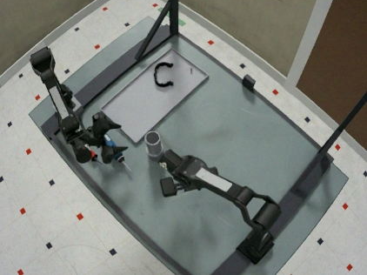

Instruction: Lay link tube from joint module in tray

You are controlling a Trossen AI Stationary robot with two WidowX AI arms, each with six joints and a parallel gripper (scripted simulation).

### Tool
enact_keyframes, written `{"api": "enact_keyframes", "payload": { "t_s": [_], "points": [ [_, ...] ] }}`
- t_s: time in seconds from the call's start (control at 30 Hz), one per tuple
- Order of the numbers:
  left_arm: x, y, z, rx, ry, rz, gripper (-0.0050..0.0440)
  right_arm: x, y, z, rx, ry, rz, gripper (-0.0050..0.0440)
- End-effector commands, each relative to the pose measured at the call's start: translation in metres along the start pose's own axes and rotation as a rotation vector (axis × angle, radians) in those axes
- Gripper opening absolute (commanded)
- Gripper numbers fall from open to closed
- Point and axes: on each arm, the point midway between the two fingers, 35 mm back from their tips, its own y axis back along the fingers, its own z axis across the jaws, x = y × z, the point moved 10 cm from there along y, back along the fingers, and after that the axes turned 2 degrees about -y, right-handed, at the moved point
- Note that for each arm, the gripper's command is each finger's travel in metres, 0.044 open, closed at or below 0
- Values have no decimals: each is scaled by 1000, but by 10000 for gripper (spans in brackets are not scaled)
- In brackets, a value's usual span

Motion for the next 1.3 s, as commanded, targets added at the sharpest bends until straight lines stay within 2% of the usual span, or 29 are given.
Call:
{"api": "enact_keyframes", "payload": {
  "t_s": [0.0,0.6,0.7,0.87,1.03,1.1,1.27],
  "points": [
    [-2,8,0,-17,-3,-21,440,-4,2,-2,9,15,-4,440],
    [-2,8,0,-17,-3,-21,440,-4,2,-2,9,15,-4,440],
    [-5,23,-2,-54,9,-55,440,-13,2,-5,19,26,-1,440],
    [-10,74,-13,-164,92,-177,440,-29,1,-5,53,-25,50,440],
    [-4,144,-37,-283,212,-370,440,-54,-2,-5,109,-107,125,440],
    [-4,144,-37,-283,212,-370,440,-54,-2,-5,109,-107,125,440],
    [17,207,-68,-361,330,-578,440,-86,-8,-5,180,-211,220,440]
  ]
}}
